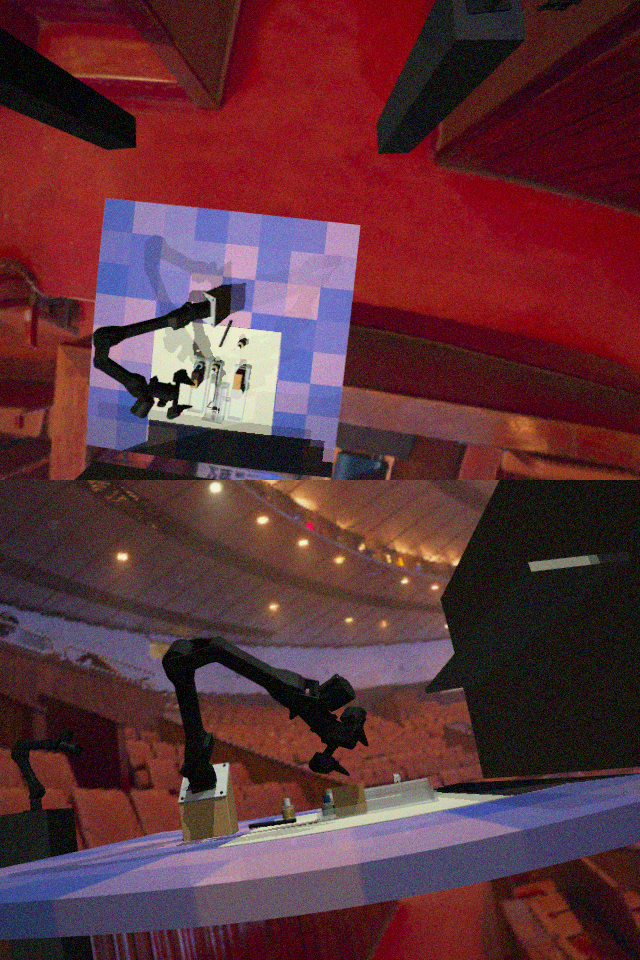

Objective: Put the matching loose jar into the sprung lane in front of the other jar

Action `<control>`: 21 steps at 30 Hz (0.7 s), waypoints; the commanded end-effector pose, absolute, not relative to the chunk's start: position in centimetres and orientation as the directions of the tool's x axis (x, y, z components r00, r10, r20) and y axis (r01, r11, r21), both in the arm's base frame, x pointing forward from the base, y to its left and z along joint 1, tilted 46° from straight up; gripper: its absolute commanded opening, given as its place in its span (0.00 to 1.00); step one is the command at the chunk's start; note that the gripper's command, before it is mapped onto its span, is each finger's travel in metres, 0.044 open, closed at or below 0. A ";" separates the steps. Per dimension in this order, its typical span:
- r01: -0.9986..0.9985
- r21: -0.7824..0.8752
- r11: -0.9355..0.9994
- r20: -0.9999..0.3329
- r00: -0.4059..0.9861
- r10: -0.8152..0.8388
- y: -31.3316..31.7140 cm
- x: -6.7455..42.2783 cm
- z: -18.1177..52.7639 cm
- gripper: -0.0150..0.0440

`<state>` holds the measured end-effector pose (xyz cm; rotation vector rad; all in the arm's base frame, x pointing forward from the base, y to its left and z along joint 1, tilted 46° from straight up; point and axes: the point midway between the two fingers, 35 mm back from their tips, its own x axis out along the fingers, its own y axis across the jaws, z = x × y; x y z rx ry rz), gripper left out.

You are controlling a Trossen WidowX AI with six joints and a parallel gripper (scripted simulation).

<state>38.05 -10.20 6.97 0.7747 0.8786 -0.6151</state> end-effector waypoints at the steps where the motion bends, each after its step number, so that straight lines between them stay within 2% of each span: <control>1: 0.786 0.203 0.584 -0.924 0.351 -0.150 -6.2 36.7 2.7 1.00; 6: 0.788 -0.059 0.612 -0.967 0.107 -0.231 -0.5 32.9 -2.7 1.00; 11: 0.706 -0.331 0.626 -0.911 -0.065 -0.408 3.2 28.1 -6.3 1.00; 17: 0.550 -0.601 0.580 -0.737 -0.100 -0.669 5.5 22.5 -8.5 1.00; 21: 0.533 -0.625 0.571 -0.713 -0.091 -0.695 5.6 21.8 -8.5 1.00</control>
